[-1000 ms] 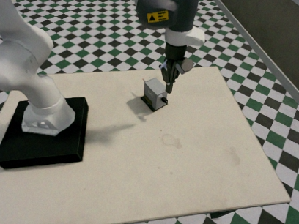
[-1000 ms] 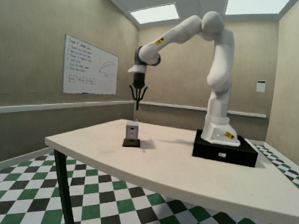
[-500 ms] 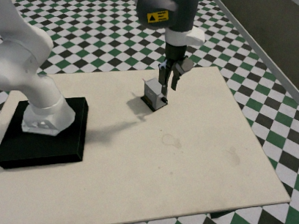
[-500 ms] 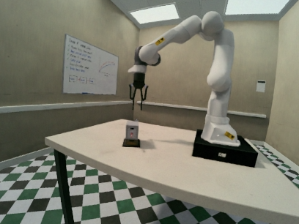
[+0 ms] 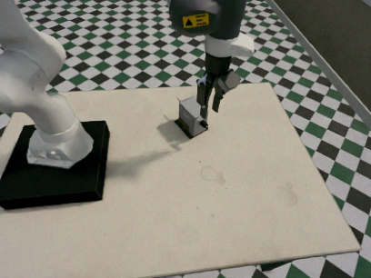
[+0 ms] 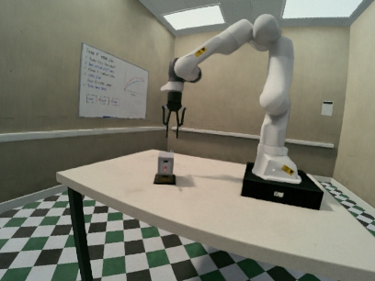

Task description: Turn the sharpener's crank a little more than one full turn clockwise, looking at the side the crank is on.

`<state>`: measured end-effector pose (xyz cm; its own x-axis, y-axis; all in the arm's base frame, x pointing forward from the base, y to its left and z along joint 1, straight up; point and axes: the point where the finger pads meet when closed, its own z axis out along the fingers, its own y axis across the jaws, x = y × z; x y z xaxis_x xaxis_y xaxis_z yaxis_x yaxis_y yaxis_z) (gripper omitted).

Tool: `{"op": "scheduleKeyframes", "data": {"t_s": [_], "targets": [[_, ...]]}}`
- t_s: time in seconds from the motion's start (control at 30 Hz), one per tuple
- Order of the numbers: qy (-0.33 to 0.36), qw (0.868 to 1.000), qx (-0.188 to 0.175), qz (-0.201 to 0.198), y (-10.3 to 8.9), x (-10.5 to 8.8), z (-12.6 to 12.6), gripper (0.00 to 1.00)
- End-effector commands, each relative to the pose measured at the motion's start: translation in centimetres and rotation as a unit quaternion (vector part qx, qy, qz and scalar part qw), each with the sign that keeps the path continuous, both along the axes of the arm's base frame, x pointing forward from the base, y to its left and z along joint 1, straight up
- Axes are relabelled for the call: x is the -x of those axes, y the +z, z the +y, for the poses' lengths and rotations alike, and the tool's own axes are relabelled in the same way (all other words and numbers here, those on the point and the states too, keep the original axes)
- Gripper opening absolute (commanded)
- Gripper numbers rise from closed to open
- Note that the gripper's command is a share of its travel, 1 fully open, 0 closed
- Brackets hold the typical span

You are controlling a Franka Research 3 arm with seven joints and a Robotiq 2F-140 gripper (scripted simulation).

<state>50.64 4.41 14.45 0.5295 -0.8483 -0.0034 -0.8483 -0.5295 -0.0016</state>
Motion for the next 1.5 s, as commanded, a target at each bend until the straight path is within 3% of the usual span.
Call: {"op": "scheduleKeyframes", "data": {"t_s": [0.0,0.6,1.47], "targets": [[-0.002,1.000,0.000,0.003,-0.1,0.1,-0.1,0.39],[-0.002,1.000,0.000,0.003,-0.5,0.1,-0.1,0.39],[-0.002,1.000,0.000,0.003,-3.7,0.1,0.0,0.39]]}}
